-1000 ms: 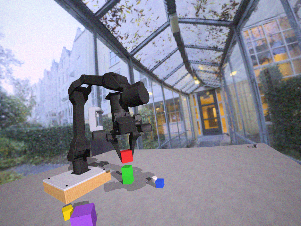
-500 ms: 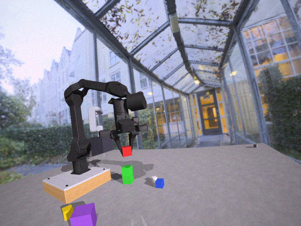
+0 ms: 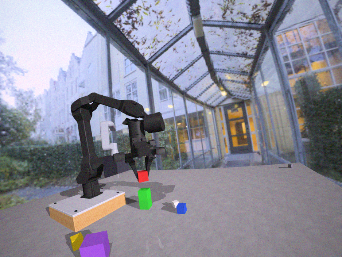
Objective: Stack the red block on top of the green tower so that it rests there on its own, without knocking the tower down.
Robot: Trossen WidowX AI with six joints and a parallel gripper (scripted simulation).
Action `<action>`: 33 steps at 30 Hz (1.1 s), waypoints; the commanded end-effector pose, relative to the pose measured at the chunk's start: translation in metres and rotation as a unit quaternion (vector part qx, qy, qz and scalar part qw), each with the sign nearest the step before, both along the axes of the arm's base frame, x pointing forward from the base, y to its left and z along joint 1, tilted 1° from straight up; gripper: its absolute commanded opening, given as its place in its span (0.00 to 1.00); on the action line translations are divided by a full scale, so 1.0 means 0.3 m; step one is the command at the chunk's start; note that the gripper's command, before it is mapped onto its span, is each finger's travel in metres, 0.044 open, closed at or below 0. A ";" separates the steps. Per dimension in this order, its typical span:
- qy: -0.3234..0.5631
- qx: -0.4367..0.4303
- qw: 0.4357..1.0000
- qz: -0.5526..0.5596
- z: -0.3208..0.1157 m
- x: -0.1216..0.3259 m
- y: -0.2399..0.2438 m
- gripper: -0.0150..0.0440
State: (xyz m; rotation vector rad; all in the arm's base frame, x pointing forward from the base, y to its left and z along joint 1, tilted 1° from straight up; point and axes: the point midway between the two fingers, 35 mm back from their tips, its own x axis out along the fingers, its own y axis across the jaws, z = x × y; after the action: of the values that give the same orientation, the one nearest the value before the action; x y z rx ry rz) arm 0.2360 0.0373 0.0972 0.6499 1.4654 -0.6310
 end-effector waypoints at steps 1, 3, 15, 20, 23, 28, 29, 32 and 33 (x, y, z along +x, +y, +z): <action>0.002 0.001 1.000 -0.003 -0.025 -0.003 0.001 0.25; 0.002 0.001 1.000 -0.003 -0.044 -0.003 0.002 0.25; 0.002 0.001 1.000 -0.003 -0.110 -0.004 0.002 0.25; 0.002 0.001 1.000 -0.003 -0.111 -0.004 0.002 0.25; 0.002 0.001 1.000 -0.003 -0.111 -0.004 0.002 0.25; 0.002 0.001 1.000 -0.003 -0.112 -0.004 0.002 0.25; 0.002 0.001 1.000 -0.003 -0.112 -0.004 0.002 0.25; 0.002 0.001 1.000 -0.003 -0.114 -0.004 0.002 0.25; 0.002 0.001 1.000 -0.003 -0.114 -0.004 0.002 0.25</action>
State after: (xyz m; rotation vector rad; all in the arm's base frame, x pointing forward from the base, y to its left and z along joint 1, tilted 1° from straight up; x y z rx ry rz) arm 0.2359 0.0376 0.0646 0.6494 1.4665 -0.6317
